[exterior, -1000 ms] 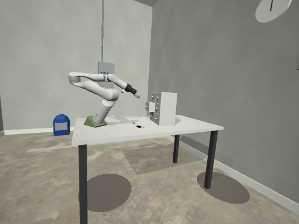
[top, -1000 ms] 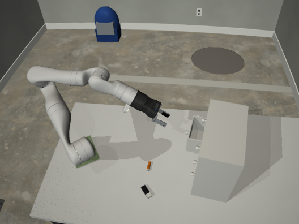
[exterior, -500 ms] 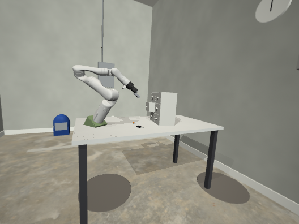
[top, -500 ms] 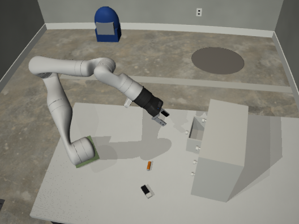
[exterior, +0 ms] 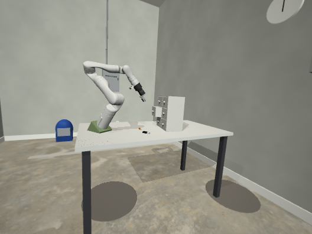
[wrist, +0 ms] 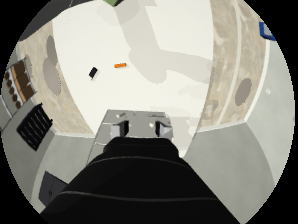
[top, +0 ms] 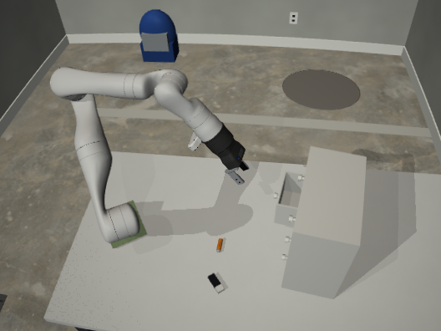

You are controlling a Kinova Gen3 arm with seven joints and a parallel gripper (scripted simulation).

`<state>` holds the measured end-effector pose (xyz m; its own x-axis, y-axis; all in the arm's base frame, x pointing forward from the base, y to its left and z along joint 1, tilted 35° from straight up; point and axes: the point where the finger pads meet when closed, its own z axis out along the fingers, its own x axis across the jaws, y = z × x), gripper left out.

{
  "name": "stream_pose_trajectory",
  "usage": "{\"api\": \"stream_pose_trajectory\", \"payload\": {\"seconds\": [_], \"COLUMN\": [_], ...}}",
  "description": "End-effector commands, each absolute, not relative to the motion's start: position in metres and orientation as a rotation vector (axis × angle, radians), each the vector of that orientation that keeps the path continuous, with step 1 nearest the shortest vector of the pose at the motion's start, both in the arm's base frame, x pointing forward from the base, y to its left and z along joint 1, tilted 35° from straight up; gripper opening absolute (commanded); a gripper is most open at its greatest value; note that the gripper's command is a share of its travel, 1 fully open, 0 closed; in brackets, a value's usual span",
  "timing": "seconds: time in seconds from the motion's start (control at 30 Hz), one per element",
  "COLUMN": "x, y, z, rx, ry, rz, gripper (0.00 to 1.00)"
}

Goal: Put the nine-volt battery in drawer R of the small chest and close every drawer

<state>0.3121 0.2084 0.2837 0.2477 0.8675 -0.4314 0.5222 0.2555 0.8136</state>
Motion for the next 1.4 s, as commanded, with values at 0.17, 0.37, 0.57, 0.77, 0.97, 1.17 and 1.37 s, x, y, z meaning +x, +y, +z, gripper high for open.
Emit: {"api": "stream_pose_trajectory", "payload": {"seconds": [0.17,0.37,0.57,0.77,0.97,1.17,1.37], "x": [0.317,0.316,0.315,0.314,0.313,0.312,0.312], "y": [0.21,0.212,0.213,0.214,0.216,0.217,0.217], "z": [0.289,0.292,0.295,0.296,0.299,0.301,0.302], "rx": [1.511,1.596,1.676,1.725,1.79,1.844,1.873], "ry": [1.45,1.488,1.522,1.542,1.568,1.588,1.598], "rz": [0.329,0.255,0.182,0.135,0.072,0.017,-0.013], "gripper": [1.0,1.0,1.0,1.0,1.0,1.0,1.0]}}
